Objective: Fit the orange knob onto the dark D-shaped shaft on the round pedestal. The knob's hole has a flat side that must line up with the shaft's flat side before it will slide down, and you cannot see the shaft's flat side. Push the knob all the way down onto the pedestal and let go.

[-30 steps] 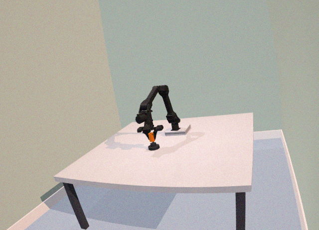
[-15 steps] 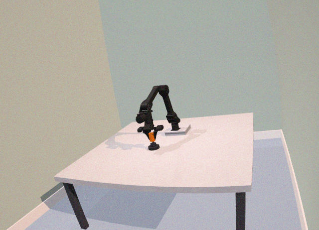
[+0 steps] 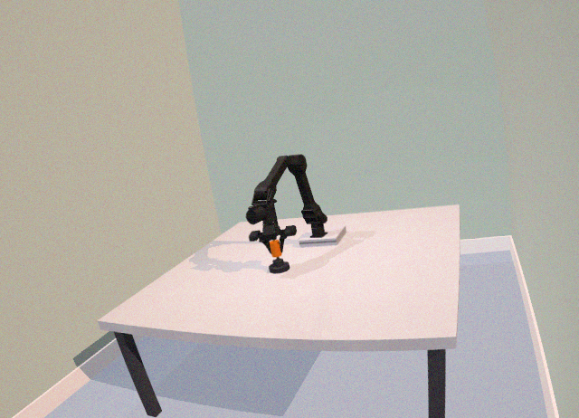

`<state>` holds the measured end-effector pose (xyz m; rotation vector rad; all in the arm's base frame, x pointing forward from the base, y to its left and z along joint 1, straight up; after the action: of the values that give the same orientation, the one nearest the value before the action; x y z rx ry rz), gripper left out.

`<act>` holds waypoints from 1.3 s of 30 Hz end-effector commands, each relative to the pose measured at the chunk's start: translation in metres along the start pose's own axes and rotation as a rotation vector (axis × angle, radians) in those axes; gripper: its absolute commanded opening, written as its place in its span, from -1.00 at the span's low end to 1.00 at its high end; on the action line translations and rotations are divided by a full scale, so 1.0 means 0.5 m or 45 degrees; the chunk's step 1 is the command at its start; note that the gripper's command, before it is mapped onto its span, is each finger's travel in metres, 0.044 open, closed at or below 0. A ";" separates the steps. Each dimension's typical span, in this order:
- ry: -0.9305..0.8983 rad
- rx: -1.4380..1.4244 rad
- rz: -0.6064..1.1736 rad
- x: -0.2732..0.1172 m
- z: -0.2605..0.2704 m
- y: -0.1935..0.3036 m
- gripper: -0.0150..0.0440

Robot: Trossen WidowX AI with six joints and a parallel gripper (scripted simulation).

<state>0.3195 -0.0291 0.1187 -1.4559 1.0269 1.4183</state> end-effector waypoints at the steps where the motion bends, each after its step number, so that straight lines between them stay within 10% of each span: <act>1: 0.004 -0.060 -0.007 -0.002 -0.004 -0.007 -0.49; 39: 0.005 -0.326 -0.006 -0.001 0.002 0.005 -0.49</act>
<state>0.3170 -0.0291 0.1179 -1.6233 0.8813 1.5836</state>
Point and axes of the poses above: the point midway between the two fingers, 35 mm back from their tips, its own x axis out along the fingers, its own z axis across the jaws, y = z × x, the point moved 4 cm from there along -x, back along the fingers, and after that the axes turned 5 degrees about x, right-handed, at the moved point
